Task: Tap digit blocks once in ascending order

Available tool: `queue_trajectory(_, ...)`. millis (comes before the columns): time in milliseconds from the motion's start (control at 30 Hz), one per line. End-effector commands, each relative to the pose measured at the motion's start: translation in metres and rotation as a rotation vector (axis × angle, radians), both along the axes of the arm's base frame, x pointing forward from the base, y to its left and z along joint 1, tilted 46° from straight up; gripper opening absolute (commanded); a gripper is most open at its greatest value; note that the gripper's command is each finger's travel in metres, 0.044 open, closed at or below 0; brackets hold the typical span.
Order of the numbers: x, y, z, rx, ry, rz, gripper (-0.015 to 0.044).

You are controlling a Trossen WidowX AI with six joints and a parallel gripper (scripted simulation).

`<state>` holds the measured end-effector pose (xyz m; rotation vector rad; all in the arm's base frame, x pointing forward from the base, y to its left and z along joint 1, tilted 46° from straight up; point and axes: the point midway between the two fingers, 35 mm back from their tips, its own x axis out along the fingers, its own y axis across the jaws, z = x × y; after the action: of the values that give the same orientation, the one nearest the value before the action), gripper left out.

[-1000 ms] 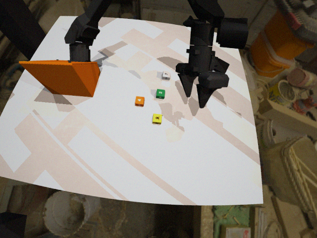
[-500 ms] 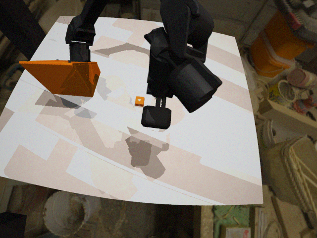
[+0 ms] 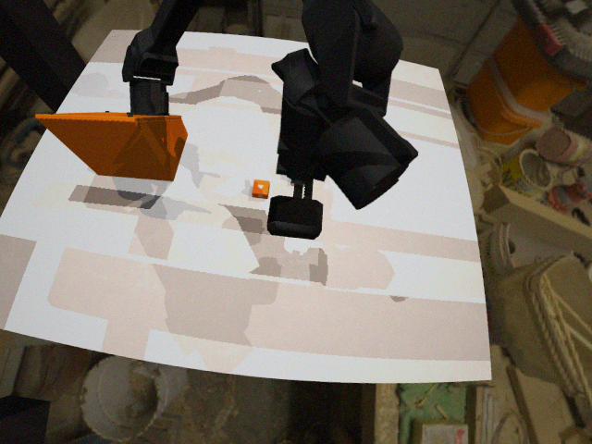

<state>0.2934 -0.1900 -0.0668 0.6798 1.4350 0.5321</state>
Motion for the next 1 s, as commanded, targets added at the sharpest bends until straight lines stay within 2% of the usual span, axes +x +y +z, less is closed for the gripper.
queue_trajectory(0, 0.001, 0.000, 0.001, 0.002, -0.005, 0.001, 0.0400)
queue_trajectory(133, -0.007, 0.006, 0.008, 0.002, -0.004, 0.001, 0.0400)
queue_trajectory(400, -0.052, 0.045, 0.039, 0.006, -0.001, 0.001, 0.0400)
queue_trajectory(967, -0.053, 0.046, 0.039, 0.006, 0.000, 0.001, 0.0400)
